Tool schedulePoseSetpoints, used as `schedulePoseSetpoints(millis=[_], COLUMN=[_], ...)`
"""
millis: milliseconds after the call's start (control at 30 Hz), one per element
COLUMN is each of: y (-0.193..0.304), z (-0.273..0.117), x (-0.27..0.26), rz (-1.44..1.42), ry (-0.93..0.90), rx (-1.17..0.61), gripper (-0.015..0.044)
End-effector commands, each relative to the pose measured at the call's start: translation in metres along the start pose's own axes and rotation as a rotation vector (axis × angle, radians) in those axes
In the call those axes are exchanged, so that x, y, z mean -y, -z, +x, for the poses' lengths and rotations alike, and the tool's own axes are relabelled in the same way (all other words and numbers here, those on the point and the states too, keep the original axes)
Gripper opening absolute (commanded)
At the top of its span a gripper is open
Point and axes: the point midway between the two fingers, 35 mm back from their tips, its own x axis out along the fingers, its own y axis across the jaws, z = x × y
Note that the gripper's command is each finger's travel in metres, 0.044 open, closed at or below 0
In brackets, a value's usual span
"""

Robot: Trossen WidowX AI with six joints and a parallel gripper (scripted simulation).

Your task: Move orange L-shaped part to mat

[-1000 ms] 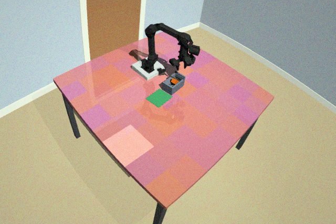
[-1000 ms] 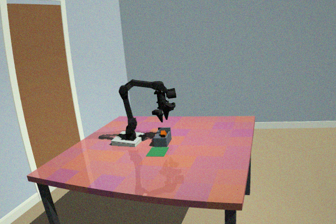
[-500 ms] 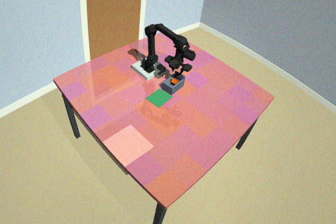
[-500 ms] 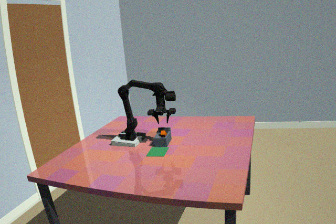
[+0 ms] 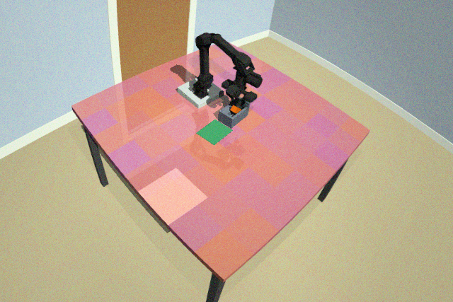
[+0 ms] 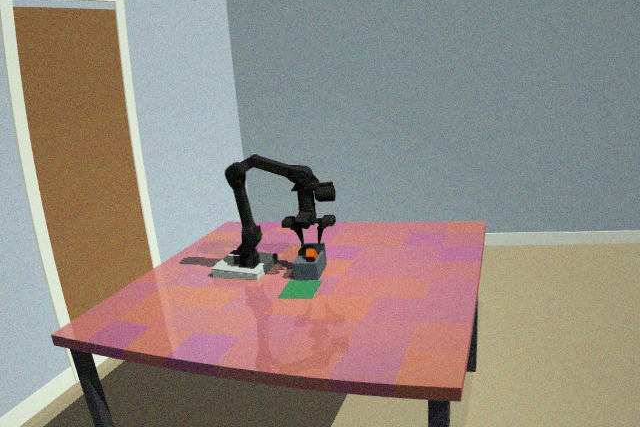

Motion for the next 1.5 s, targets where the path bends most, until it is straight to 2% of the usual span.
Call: schedulePoseSetpoints(millis=[0,933,1067,1433,1467], y=[0.001,0.001,0.000,0.000,0.000], z=[0.006,0.049,0.045,0.045,0.045], x=[0.000,0.001,0.000,0.000,0.000], rz=[0.006,0.006,0.009,0.009,0.009], ry=[0.002,0.002,-0.002,-0.002,-0.002], rx=[-0.004,-0.004,0.000,0.000,0.000], gripper=[0.0280,0.0280,0.0175,0.0102,0.0075])
